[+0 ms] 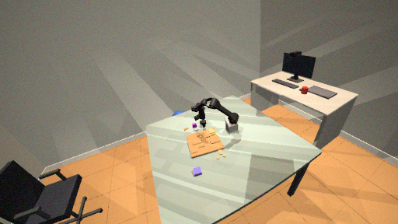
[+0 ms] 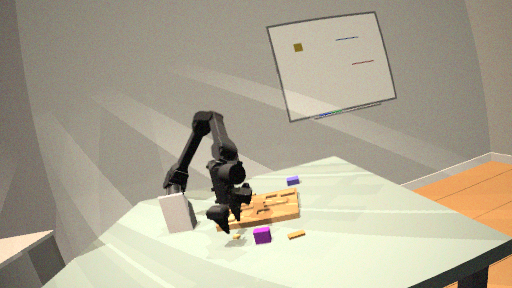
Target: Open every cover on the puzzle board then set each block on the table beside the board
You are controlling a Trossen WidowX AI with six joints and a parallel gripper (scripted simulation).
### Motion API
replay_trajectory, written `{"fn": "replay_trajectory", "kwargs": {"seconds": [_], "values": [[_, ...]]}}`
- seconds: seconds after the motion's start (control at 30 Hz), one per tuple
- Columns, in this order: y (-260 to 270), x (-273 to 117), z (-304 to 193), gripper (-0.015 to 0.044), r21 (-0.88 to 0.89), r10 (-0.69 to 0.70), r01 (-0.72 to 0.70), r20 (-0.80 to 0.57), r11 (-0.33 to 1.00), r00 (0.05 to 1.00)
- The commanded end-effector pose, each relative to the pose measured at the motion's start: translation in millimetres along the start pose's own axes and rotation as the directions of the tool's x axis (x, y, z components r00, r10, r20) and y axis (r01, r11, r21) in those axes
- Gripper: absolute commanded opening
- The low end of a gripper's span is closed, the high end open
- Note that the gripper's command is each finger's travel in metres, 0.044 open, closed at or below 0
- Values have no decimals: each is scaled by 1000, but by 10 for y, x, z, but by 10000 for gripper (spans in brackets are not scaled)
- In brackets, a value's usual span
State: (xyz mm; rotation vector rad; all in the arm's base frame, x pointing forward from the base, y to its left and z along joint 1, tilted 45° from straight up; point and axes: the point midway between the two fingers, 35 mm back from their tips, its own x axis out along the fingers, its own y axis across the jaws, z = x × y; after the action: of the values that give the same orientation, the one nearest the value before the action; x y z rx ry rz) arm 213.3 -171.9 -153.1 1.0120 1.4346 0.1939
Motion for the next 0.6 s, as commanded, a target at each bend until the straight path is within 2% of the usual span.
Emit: {"fn": "replay_trajectory", "kwargs": {"seconds": [0.0, 0.37, 0.43, 0.57], "values": [[-14, -159, 27, 440, -8, -8, 8, 10, 1000, 1000], [-6, -438, -5, 440, -5, -6, 6, 8, 1000, 1000], [24, -442, 12, 387, -55, -7, 7, 8, 998, 1000], [207, -458, 106, 282, -343, -11, 14, 11, 939, 1000]]}}
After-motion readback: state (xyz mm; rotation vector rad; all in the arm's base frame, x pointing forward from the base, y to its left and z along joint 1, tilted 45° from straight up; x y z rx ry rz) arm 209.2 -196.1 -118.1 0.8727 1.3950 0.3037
